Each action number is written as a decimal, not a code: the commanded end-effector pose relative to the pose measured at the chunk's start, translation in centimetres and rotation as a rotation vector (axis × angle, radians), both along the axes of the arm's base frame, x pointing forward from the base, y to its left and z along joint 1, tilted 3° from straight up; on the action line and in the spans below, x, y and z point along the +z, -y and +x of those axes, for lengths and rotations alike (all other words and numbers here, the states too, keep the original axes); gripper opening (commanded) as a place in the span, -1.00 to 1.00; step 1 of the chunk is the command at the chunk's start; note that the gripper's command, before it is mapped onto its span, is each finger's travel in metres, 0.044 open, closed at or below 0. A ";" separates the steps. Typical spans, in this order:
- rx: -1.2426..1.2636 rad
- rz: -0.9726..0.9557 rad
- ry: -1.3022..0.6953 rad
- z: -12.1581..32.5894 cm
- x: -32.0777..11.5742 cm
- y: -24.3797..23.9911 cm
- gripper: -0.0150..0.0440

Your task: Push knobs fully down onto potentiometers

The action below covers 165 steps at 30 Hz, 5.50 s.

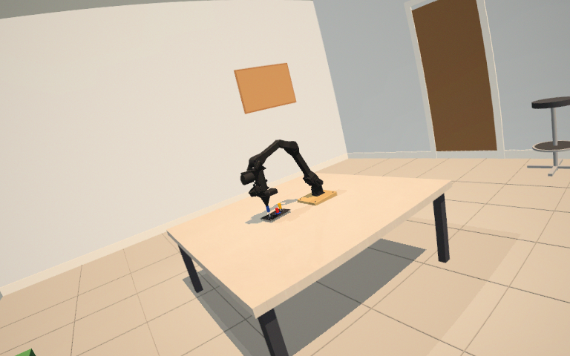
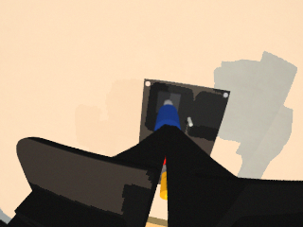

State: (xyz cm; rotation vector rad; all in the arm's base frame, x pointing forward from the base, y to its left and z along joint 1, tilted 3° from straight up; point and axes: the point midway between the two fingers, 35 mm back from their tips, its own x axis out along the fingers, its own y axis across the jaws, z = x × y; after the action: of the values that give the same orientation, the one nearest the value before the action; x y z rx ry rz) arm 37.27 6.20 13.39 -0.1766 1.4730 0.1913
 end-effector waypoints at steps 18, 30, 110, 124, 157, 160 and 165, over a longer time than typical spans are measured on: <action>-0.005 0.004 -0.003 0.0 -0.3 -0.1 -0.49; -0.005 0.004 -0.003 0.0 -0.8 -0.1 -0.49; -0.005 0.004 -0.004 0.3 -4.6 -0.2 -0.49; -0.005 0.004 -0.004 0.3 -4.9 -0.2 -0.49; -0.005 0.004 -0.004 0.4 -5.2 -0.2 -0.49; -0.005 0.004 -0.004 0.4 -5.2 -0.2 -0.49; -0.005 0.004 -0.004 0.4 -5.2 -0.2 -0.49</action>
State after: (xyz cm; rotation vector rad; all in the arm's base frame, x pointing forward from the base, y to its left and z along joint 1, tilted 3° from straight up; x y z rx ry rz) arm 37.28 6.23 10.33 -0.1748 1.4470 0.1914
